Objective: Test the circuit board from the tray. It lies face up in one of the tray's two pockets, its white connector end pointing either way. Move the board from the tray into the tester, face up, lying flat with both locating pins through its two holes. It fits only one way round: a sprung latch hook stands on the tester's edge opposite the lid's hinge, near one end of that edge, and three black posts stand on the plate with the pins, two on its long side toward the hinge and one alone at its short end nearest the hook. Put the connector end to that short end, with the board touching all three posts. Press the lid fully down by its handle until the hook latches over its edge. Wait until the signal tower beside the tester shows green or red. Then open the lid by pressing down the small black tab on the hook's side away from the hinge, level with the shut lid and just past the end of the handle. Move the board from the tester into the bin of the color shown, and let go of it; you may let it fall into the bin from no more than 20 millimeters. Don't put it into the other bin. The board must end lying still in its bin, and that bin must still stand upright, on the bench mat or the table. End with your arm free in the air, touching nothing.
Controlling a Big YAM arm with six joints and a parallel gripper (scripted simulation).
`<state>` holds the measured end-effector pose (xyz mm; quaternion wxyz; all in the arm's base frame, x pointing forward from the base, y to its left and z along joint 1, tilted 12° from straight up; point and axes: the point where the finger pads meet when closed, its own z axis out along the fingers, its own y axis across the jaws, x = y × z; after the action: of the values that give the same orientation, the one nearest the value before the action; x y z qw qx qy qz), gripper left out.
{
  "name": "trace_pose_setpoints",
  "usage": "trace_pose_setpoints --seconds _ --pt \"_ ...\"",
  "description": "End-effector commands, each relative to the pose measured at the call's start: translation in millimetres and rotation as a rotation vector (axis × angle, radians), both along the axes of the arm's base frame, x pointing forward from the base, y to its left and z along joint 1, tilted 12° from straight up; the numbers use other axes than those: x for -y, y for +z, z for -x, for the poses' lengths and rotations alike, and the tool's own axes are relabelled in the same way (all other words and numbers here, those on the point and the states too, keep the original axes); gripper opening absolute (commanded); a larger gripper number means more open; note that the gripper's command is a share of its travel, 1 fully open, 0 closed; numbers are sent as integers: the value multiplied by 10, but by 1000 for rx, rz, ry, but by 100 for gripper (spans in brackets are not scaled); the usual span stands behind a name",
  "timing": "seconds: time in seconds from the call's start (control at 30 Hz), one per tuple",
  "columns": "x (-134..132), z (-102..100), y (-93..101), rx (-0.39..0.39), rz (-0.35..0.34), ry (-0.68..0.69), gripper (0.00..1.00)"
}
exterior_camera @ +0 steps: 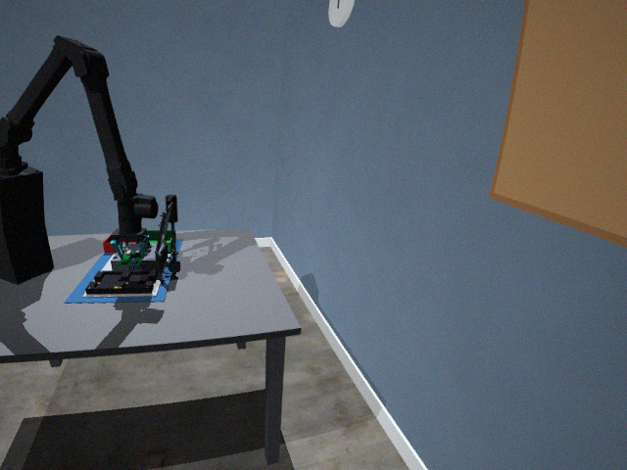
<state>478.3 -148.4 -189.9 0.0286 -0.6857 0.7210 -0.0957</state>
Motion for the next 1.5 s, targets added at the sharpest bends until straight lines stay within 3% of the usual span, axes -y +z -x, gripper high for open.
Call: trace_pose_setpoints --seconds 0.0,1.0,1.47 --pt "-52 -63 216 19 4 6 72" --pt "-37 -80 161 19 6 11 72" --pt "-233 -75 236 35 8 4 72"
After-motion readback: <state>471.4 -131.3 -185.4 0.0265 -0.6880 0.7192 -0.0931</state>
